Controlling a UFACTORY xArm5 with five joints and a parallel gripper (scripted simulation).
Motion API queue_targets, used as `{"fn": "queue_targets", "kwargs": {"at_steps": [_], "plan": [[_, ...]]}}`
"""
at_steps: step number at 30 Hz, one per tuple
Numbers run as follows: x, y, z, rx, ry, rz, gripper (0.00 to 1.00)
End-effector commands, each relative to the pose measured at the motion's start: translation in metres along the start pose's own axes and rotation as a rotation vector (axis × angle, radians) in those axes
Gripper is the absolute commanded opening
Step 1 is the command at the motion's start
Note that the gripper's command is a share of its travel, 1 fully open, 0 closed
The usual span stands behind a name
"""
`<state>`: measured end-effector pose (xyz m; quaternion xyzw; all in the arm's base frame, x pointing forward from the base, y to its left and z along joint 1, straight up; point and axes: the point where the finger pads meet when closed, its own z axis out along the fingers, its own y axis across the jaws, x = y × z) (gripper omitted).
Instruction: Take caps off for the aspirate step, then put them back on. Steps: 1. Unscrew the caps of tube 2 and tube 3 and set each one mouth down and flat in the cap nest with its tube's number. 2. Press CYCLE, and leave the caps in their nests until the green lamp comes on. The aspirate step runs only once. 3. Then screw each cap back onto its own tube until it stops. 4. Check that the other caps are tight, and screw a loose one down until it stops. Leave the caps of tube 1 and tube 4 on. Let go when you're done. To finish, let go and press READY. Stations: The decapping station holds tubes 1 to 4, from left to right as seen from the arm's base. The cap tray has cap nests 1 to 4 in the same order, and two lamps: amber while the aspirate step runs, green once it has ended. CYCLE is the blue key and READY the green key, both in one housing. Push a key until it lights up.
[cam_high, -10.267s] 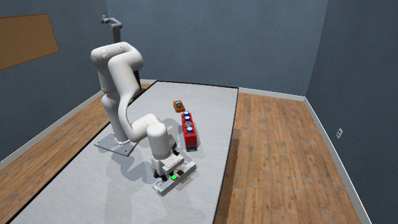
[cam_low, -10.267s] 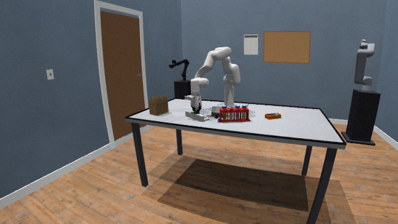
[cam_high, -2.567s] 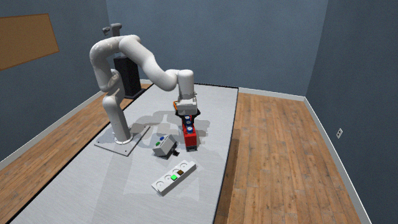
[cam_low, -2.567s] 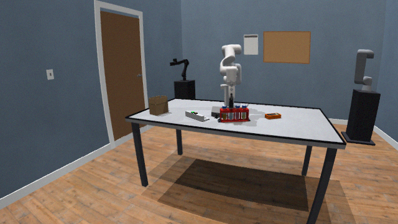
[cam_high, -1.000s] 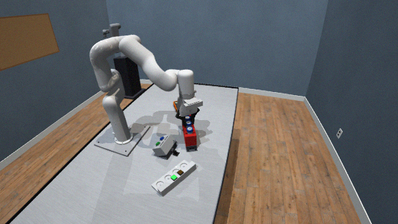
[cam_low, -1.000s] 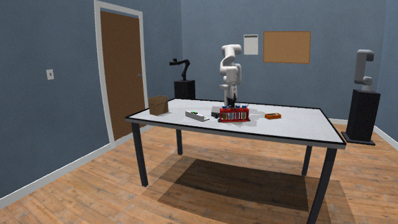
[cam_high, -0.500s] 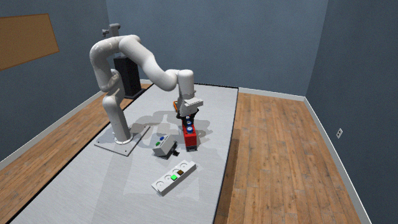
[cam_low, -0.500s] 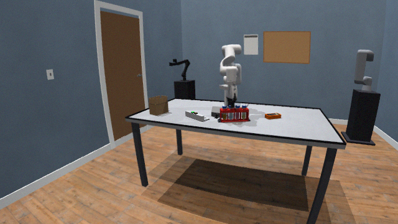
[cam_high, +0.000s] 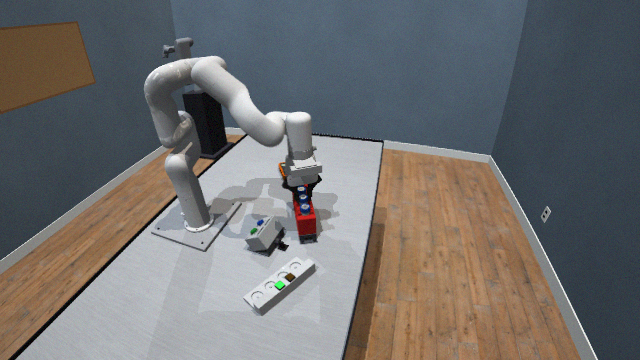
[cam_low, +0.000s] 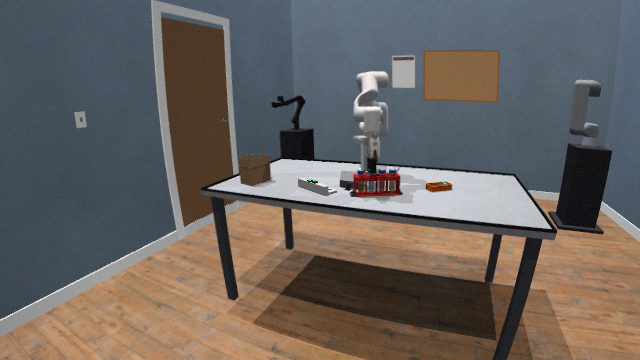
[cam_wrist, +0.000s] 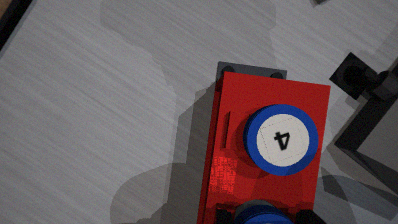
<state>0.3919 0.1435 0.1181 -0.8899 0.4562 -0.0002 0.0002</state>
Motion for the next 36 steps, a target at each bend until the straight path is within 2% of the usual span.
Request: {"fn": "queue_targets", "kwargs": {"at_steps": [1, 11, 18, 19, 31, 36], "plan": [[0.0003, -0.0010, -0.0009, 0.003, 0.001, 0.142, 0.00], [0.0003, -0.0010, -0.0003, 0.003, 0.000, 0.475, 0.00], [0.0003, -0.0010, -0.0003, 0.003, 0.000, 0.527, 0.00], [0.0003, -0.0010, -0.0003, 0.003, 0.000, 0.527, 0.46], [0.0003, -0.0010, -0.0003, 0.003, 0.000, 0.527, 0.46], [0.0002, -0.0010, -0.0012, 0.003, 0.000, 0.327, 0.46]]}}
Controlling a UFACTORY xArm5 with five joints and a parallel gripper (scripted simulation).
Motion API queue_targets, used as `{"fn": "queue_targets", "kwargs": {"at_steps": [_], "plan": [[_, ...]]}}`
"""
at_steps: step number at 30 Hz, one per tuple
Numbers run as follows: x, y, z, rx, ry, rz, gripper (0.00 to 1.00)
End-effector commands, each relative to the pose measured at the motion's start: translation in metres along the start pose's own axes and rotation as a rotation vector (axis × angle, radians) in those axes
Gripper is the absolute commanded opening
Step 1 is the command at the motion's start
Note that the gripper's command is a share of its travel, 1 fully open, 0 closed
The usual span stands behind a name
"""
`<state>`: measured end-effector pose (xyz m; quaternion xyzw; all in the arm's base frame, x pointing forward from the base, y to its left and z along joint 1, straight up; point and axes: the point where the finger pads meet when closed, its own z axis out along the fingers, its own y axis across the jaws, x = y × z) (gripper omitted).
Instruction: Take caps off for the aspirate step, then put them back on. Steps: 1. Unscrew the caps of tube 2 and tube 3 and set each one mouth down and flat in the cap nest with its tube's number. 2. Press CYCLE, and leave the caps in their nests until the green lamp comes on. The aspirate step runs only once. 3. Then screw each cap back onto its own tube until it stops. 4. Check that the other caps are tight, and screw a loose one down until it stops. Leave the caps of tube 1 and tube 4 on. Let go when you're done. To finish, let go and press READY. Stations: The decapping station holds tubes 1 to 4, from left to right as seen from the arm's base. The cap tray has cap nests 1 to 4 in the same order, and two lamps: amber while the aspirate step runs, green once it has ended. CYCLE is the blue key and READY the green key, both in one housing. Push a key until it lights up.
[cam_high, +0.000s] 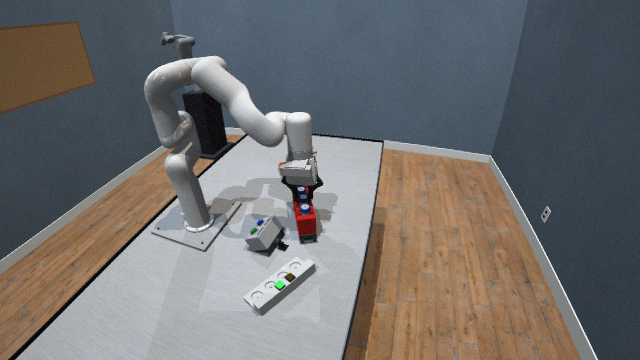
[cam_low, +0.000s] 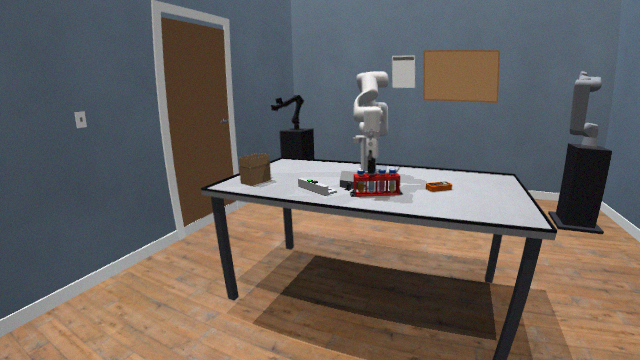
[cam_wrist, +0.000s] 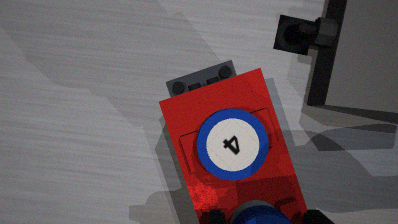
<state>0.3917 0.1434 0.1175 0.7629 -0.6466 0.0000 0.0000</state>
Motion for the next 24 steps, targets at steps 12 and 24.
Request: {"fn": "queue_targets", "kwargs": {"at_steps": [12, 24], "plan": [[-0.0003, -0.0013, -0.0018, 0.004, 0.000, -0.531, 0.46], [-0.0003, -0.0013, -0.0018, 0.004, 0.001, -1.011, 0.46]]}}
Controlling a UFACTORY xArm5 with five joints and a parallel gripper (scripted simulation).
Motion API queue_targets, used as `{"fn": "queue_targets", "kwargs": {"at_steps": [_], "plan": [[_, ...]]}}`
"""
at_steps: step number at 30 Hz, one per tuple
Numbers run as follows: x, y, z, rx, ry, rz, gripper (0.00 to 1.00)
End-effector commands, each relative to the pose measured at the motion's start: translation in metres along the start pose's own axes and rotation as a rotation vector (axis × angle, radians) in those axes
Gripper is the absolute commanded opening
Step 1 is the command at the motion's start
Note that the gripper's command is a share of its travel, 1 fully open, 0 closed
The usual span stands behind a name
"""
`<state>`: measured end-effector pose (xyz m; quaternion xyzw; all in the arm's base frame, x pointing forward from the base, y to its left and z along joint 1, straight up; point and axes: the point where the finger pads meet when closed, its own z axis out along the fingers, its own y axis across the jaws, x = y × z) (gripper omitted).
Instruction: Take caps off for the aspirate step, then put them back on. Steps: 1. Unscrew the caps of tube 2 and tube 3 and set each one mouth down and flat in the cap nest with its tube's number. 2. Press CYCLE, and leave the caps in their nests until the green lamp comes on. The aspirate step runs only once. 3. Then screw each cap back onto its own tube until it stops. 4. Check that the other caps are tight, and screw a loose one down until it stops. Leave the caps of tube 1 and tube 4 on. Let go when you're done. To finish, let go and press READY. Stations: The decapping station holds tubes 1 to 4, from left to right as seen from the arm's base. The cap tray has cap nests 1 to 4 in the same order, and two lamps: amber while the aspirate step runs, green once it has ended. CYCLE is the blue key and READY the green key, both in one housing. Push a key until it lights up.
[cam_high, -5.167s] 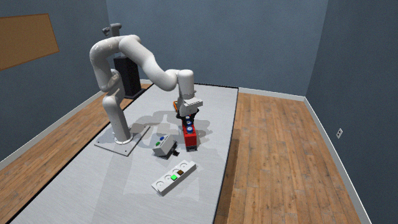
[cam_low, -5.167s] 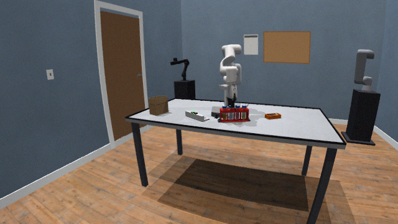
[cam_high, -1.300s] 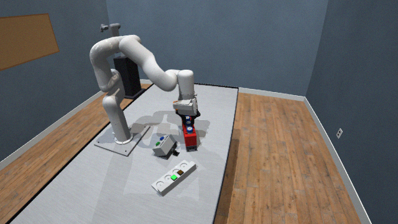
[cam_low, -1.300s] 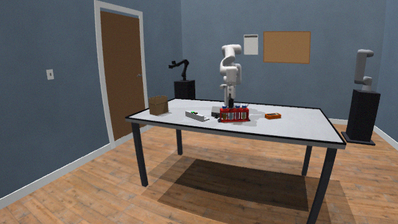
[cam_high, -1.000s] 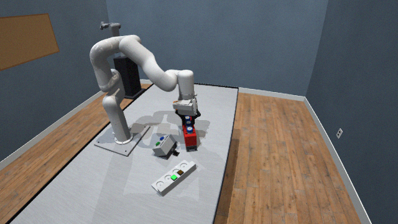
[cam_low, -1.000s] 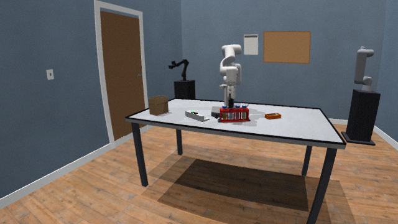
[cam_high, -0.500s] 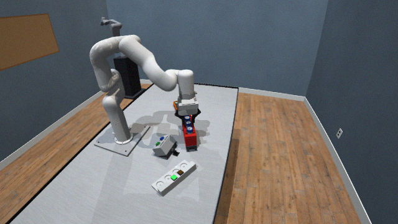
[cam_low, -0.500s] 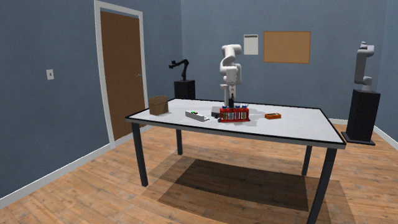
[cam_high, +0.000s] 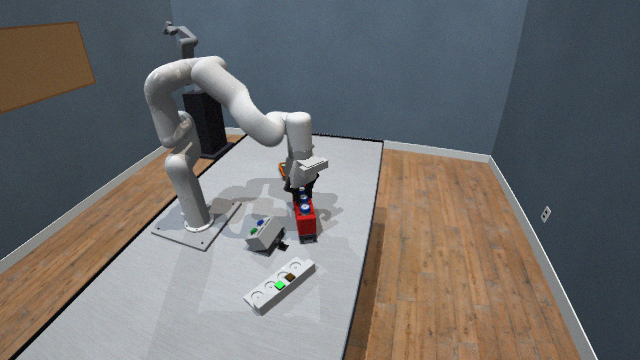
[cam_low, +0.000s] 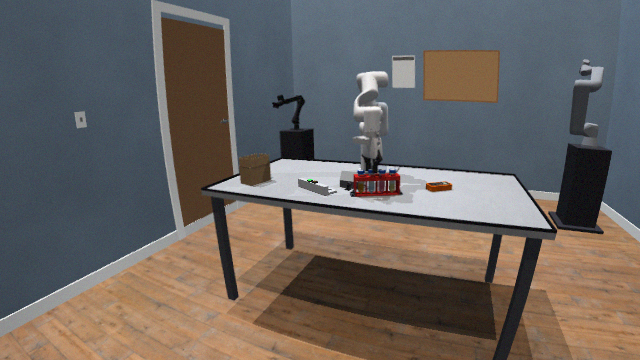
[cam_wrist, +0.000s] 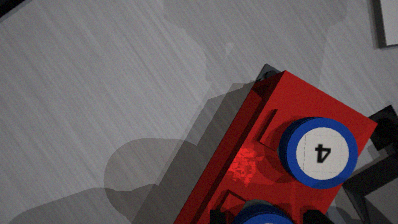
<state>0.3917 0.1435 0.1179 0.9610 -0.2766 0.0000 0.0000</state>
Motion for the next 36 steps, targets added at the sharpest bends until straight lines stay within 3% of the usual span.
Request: {"fn": "queue_targets", "kwargs": {"at_steps": [1, 8, 9, 23, 36], "plan": [[0.0008, -0.0010, -0.0014, 0.003, 0.003, -0.206, 0.46], [0.0008, -0.0010, -0.0014, 0.003, 0.003, -0.264, 0.46], [0.0008, -0.0010, -0.0014, 0.003, 0.003, -0.264, 0.00], [0.0008, -0.0010, -0.0015, 0.003, 0.003, -0.263, 0.00], [0.0008, -0.0010, -0.0010, 0.004, 0.002, 0.386, 0.00]]}}
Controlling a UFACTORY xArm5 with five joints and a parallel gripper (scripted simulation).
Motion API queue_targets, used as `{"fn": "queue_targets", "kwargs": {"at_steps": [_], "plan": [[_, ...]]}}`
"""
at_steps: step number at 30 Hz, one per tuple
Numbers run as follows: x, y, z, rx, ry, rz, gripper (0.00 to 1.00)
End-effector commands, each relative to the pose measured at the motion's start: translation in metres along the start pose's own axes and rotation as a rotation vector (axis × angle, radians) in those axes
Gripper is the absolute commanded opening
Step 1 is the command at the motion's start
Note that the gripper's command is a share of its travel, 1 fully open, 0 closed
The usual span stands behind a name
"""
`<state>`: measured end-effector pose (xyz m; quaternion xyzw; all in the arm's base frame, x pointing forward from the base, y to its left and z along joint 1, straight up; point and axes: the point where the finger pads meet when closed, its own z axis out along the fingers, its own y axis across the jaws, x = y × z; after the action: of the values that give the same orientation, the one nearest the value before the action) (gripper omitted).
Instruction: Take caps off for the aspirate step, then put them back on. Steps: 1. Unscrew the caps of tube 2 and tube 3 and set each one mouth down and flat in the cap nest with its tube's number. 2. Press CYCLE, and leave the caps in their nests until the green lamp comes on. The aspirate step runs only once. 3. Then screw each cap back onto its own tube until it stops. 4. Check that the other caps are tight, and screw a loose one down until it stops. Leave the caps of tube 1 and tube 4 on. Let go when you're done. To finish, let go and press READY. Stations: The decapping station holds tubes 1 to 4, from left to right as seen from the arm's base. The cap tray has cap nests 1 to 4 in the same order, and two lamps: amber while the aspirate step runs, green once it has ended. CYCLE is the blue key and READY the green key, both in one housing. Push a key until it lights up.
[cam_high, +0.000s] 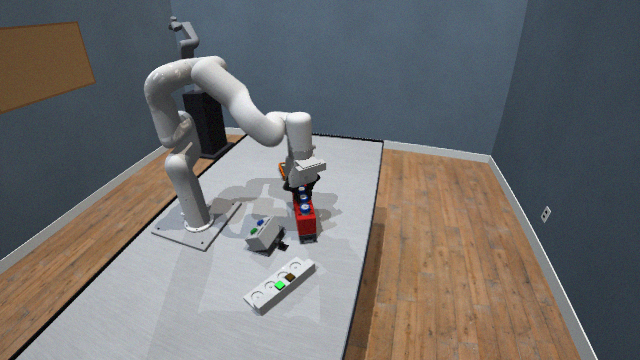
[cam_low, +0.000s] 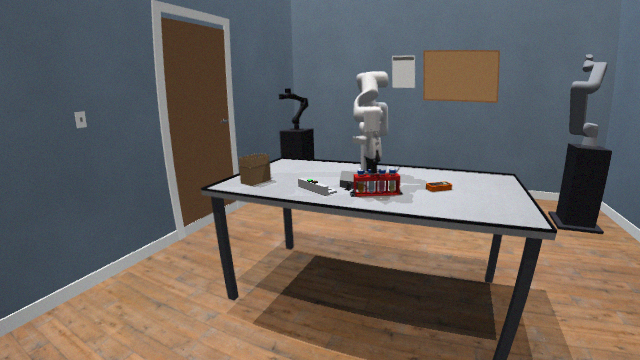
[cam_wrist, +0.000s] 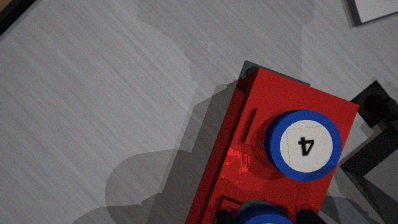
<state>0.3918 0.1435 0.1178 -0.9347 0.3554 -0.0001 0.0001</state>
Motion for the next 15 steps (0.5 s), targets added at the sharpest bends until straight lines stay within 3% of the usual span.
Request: {"fn": "queue_targets", "kwargs": {"at_steps": [1, 15], "plan": [[0.0006, -0.0010, -0.0011, 0.003, 0.001, 0.220, 0.00], [0.0006, -0.0010, -0.0008, 0.004, 0.000, 0.870, 0.00]]}}
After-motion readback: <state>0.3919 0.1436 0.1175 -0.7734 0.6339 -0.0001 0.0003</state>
